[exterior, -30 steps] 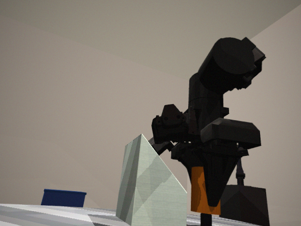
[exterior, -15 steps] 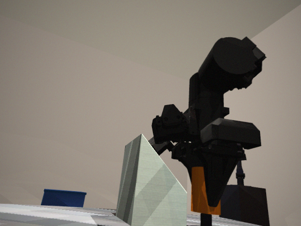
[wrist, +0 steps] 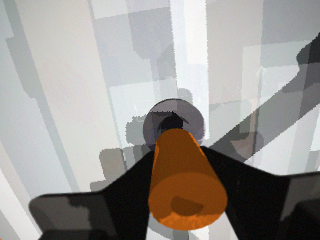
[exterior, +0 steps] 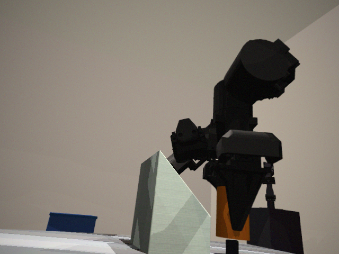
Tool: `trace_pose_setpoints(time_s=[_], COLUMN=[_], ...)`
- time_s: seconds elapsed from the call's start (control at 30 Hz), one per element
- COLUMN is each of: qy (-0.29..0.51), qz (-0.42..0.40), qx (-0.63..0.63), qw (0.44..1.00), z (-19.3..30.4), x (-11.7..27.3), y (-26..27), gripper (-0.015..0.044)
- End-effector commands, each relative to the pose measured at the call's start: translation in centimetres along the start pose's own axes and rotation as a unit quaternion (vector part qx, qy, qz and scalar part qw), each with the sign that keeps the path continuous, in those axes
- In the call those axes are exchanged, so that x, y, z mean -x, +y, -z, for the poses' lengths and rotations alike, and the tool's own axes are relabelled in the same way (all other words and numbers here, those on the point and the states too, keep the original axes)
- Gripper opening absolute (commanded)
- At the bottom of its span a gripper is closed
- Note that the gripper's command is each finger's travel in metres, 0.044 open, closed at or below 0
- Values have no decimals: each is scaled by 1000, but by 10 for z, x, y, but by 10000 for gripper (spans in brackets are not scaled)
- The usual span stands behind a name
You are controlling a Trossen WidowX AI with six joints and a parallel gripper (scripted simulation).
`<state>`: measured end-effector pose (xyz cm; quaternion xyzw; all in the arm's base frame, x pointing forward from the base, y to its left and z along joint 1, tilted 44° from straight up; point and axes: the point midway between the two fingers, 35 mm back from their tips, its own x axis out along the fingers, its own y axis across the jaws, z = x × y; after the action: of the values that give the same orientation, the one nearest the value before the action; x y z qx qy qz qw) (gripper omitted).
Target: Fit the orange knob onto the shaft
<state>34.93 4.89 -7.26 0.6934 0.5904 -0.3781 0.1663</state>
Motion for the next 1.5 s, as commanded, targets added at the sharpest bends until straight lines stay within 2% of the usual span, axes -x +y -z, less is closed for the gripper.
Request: trace_pose_setpoints(time_s=[0.0,1.23,1.47], qy=[0,0,0], qz=[0,0,0], qx=[-6,-6,-105], qw=[1000,1000,994], z=[-1,0,-1], x=[-1,2,1], y=[-1,-2,-2], gripper=[0,0,0])
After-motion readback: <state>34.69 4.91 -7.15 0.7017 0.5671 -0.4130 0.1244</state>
